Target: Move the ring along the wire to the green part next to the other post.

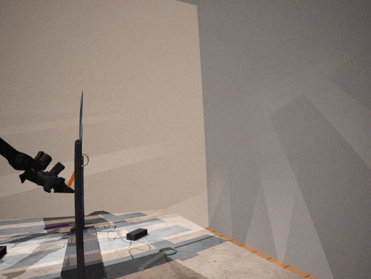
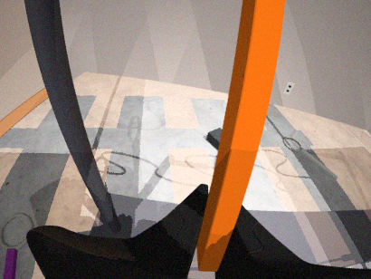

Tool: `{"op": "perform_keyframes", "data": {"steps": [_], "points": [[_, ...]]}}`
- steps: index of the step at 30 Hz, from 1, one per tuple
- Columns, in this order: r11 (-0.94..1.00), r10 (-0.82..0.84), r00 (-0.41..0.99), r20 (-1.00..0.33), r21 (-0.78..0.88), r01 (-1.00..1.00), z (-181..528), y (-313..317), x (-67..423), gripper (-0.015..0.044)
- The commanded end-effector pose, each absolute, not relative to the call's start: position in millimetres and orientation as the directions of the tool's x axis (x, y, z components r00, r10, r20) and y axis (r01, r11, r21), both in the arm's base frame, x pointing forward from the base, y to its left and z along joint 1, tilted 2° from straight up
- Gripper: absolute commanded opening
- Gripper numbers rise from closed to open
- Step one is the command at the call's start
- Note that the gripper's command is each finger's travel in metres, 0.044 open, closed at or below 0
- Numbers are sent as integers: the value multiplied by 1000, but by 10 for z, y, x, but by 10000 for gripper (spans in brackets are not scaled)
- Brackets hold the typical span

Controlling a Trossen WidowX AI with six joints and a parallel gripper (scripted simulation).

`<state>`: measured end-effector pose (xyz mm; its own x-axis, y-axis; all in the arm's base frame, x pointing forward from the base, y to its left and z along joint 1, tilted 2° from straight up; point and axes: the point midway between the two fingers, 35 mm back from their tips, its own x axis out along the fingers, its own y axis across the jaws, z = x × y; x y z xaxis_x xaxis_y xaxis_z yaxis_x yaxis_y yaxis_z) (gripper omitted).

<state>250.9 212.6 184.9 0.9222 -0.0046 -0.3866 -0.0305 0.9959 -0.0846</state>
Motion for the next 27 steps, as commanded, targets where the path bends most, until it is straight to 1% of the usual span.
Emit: {"op": "perform_keyframes", "data": {"steps": [1, 27], "points": [[997, -4, 923, -385, -75, -27, 1855, 2185, 2507, -150], [997, -1, 923, -384, -70, -28, 1849, 2446, 2467, -150]]}}
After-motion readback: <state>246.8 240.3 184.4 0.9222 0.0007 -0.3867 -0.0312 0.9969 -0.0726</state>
